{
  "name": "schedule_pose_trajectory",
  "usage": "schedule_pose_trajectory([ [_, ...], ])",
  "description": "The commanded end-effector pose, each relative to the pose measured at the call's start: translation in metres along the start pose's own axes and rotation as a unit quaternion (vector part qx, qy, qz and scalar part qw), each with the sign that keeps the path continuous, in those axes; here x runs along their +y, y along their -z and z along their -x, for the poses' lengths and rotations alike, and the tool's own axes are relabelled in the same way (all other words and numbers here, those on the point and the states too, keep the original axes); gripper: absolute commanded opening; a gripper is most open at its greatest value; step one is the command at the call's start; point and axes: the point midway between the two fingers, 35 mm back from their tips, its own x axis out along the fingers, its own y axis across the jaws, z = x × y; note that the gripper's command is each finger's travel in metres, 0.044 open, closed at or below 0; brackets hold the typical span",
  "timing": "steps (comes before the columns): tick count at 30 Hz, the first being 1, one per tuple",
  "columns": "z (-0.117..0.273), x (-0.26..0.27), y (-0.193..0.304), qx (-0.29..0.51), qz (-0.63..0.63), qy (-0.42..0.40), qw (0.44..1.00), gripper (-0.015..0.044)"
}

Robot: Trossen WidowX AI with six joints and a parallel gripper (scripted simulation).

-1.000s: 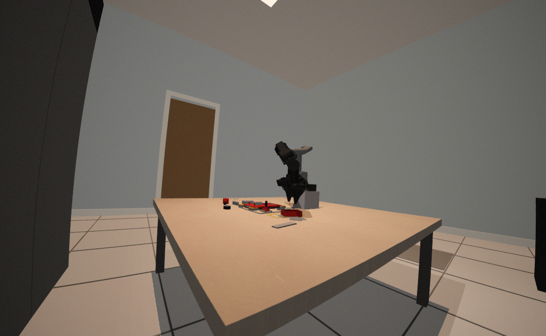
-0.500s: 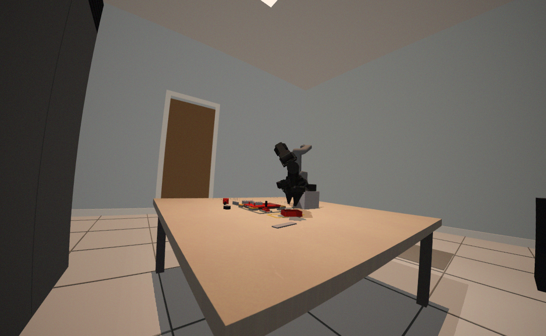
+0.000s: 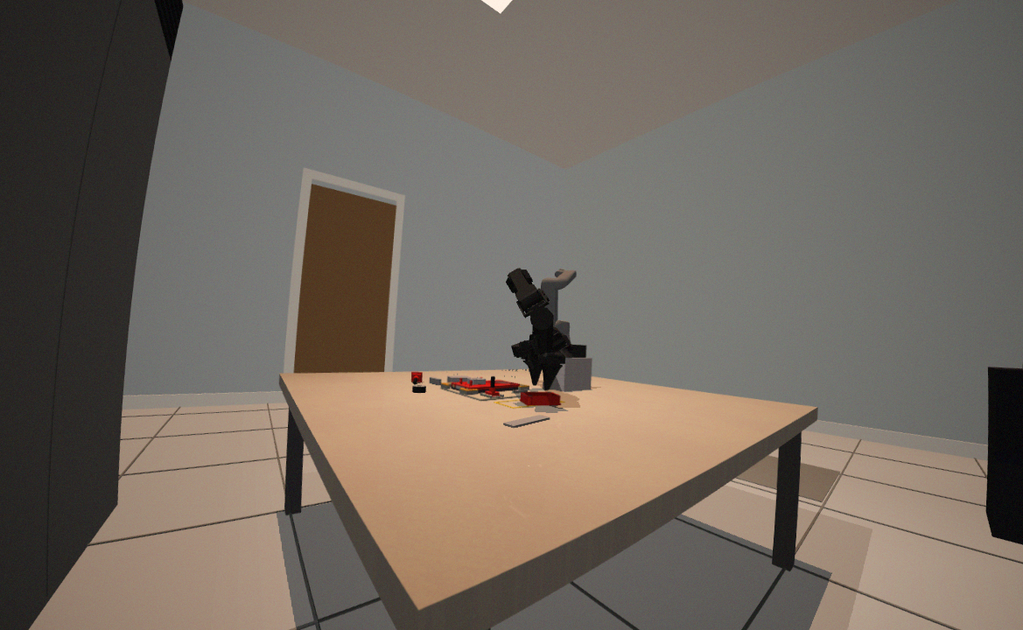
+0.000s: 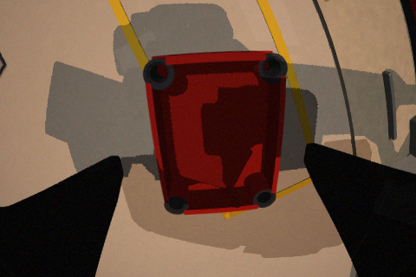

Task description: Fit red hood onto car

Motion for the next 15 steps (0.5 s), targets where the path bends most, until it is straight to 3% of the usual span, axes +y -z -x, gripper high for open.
schedule_pose_trajectory([
  [1, -0.0061, -0.0028, 0.0018, 0.0, 0.004, 0.005, 1.0, 0.044],
  [15, -0.0109, -0.0035, 0.002, 0.0, 0.004, 0.005, 1.0, 0.044],
])
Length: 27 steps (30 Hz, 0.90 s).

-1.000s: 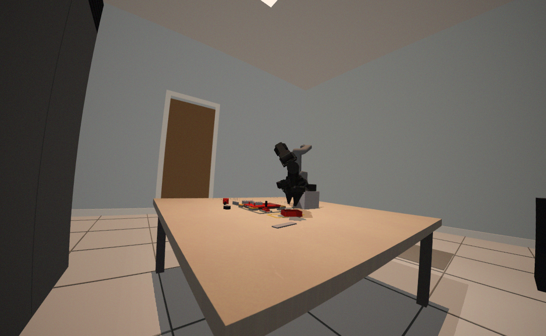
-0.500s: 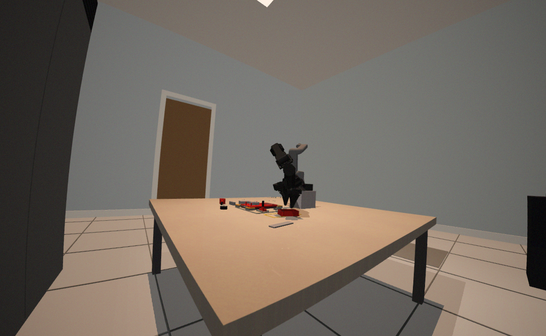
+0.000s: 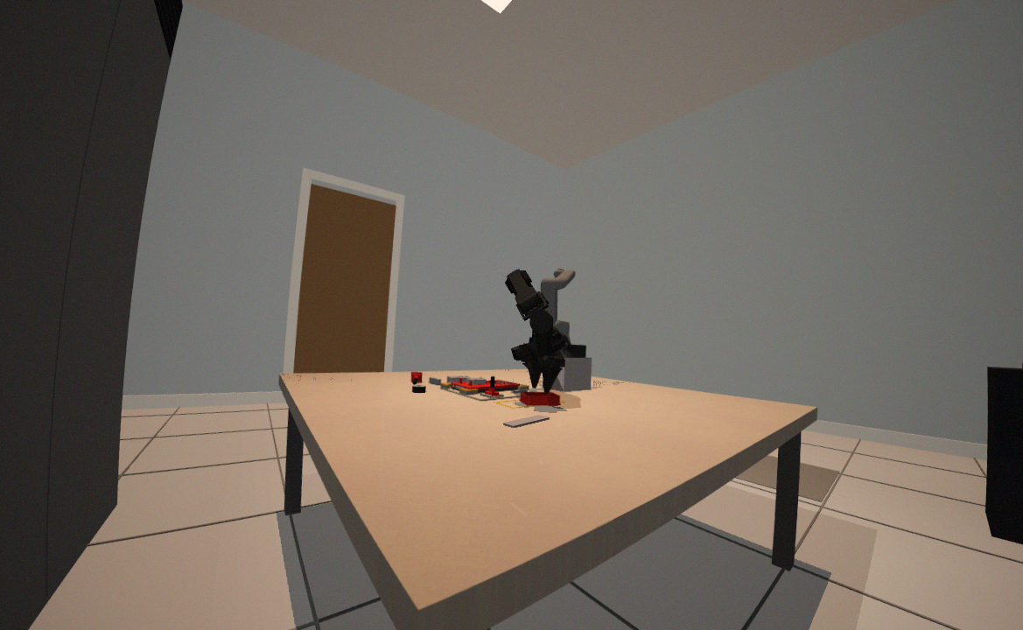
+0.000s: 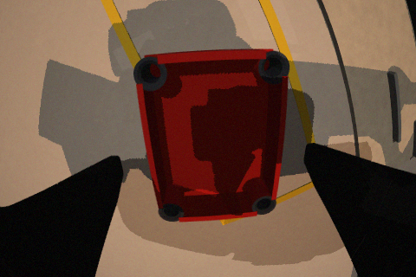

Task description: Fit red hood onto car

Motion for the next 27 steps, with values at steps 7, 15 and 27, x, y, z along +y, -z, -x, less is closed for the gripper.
schedule_pose_trajectory([
  [7, -0.006, -0.001, 0.001, -0.001, 0.004, 0.003, 1.0, 0.044],
  [15, -0.01, -0.001, 0.001, -0.001, 0.004, 0.003, 1.0, 0.044],
  [27, -0.016, -0.001, 0.001, -0.001, 0.004, 0.003, 1.0, 0.044],
])
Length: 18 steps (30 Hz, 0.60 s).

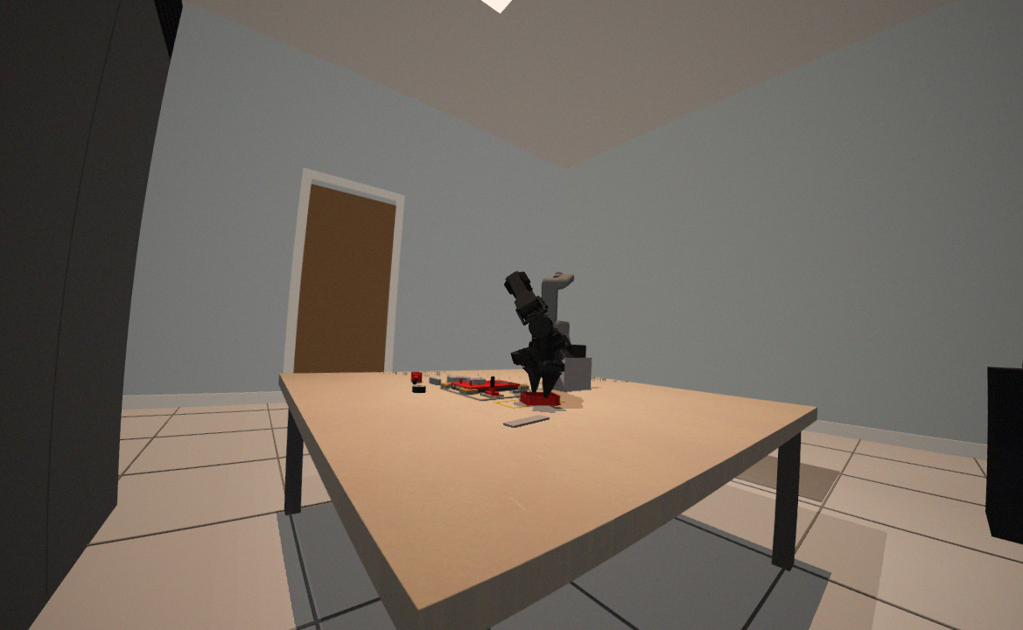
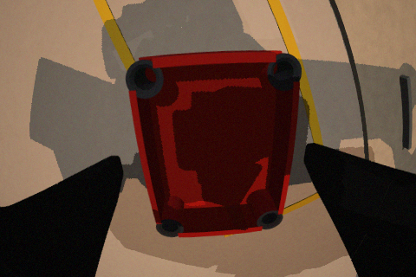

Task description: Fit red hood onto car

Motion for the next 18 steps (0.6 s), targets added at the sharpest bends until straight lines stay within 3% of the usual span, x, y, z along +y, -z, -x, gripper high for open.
schedule_pose_trajectory([
  [1, -0.0044, -0.0012, 0.0013, 0.0, 0.004, 0.004, 1.0, 0.044],
  [11, -0.0086, -0.0014, 0.0013, 0.0, 0.004, 0.004, 1.0, 0.044],
  [14, -0.0053, -0.0002, 0.0001, 0.0, 0.0, 0.0, 1.0, 0.0361],
  [18, -0.0053, -0.0002, 0.0001, 0.0, 0.0, 0.0, 1.0, 0.0335],
])
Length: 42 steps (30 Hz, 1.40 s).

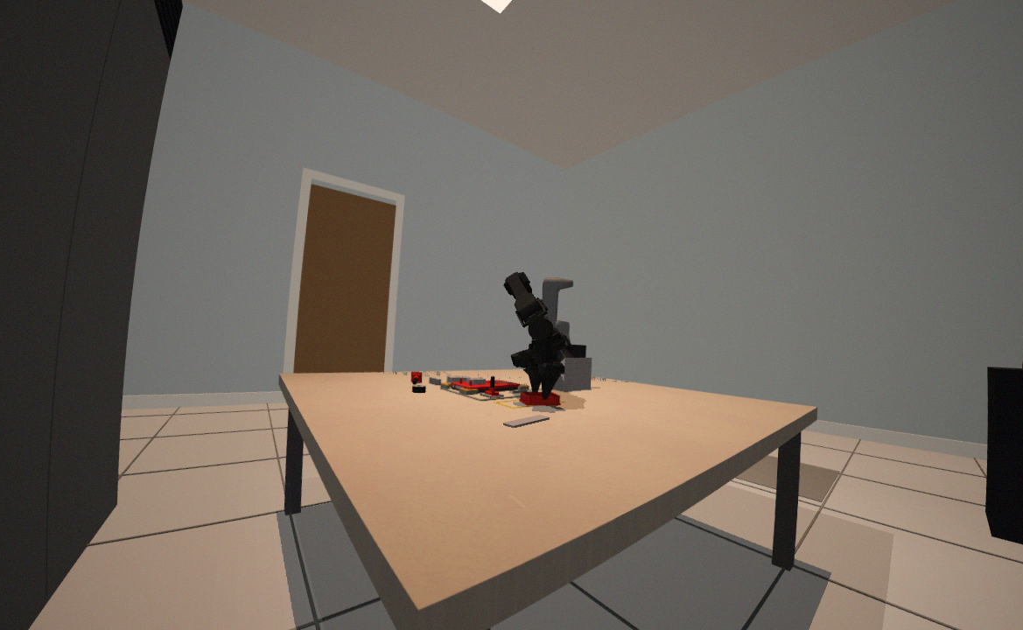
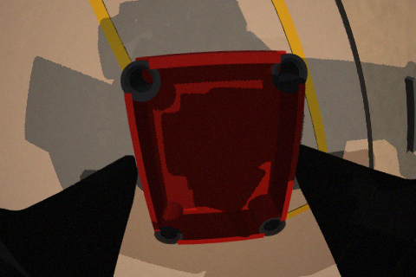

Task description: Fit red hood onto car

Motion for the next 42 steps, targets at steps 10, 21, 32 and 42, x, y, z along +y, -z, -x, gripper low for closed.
schedule_pose_trajectory([
  [10, 0.002, 0.0, 0.0, 0.0, 0.0, 0.0, 1.0, 0.019],
  [21, 0.024, 0.0, 0.0, 0.001, 0.0, 0.0, 1.0, 0.0],
  [32, 0.059, 0.001, 0.0, 0.001, 0.001, -0.001, 1.0, 0.0],
  [42, 0.081, 0.001, 0.001, 0.001, 0.001, -0.001, 1.0, 0.0],
])
